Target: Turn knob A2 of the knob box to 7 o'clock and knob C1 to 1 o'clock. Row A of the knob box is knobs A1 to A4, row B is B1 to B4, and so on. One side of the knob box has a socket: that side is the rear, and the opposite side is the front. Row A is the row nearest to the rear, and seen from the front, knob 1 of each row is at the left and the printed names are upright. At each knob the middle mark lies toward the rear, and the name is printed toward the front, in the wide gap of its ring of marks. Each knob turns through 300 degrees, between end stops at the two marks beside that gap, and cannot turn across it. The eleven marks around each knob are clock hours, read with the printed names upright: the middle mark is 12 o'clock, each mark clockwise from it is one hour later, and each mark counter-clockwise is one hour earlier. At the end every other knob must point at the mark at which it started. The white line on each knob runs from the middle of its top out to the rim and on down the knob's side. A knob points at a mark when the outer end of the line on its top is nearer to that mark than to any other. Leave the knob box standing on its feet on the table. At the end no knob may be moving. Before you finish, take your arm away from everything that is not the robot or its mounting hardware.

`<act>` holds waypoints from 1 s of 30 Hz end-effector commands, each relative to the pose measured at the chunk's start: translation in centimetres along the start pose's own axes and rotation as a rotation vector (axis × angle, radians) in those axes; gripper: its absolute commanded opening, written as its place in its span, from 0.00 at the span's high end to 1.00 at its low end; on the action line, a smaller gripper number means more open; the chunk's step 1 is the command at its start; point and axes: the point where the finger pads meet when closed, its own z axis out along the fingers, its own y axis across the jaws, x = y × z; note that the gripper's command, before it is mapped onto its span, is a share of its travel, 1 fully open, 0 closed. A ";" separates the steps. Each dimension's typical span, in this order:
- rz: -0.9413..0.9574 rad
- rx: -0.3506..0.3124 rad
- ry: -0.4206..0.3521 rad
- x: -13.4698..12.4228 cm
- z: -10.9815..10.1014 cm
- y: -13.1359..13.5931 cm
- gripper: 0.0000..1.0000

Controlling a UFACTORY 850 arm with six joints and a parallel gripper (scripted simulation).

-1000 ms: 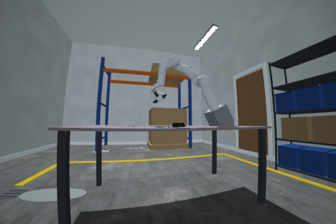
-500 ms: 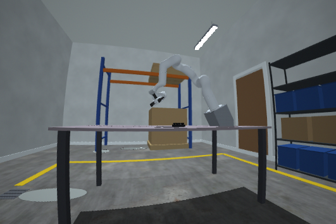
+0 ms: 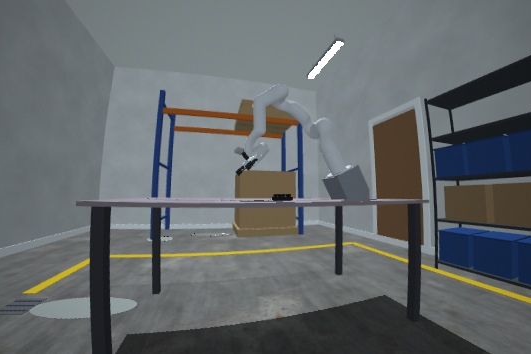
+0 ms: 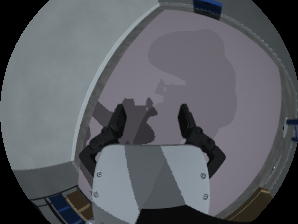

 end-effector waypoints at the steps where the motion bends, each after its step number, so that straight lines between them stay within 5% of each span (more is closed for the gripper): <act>1: 0.030 -0.111 -0.038 -1.3 0.8 0.4 0.00; 12: 0.121 -0.285 -0.174 -5.9 0.9 -0.1 0.00; 16: 0.123 -0.288 -0.176 -6.0 0.9 -0.2 0.00; 18: 0.173 -0.355 -0.253 -8.5 0.4 -1.0 0.00; 30: 0.278 -0.457 -0.412 -13.6 -1.3 -3.7 0.00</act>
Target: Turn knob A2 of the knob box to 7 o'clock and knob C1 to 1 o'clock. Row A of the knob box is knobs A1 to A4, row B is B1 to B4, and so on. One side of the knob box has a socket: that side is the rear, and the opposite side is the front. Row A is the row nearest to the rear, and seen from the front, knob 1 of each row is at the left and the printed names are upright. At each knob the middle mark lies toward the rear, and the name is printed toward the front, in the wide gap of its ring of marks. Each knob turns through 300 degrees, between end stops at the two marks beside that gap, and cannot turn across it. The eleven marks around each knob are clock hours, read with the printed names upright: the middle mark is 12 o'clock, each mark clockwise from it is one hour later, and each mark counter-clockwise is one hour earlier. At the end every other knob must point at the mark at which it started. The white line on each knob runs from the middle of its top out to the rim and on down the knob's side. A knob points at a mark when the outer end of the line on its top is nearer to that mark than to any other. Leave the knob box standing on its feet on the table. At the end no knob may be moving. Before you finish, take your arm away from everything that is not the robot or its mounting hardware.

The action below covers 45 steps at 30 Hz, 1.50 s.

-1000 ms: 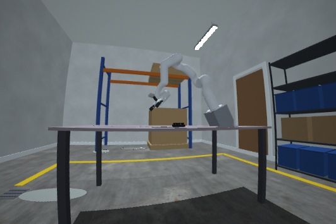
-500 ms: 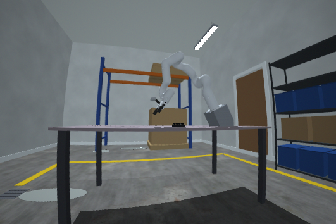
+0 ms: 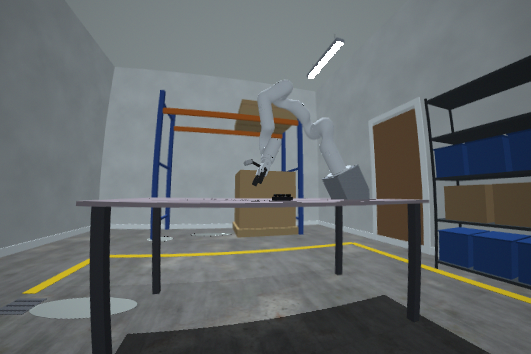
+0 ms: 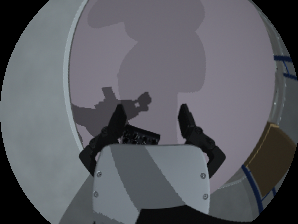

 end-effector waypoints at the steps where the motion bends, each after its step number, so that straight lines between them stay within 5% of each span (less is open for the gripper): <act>1: 0.043 -0.065 -0.083 -2.9 -0.4 -0.5 0.00; 27: 0.224 -0.169 -0.411 -14.6 -4.3 -4.9 0.00; 45: 0.238 -0.172 -0.434 -15.4 -4.7 -5.3 0.00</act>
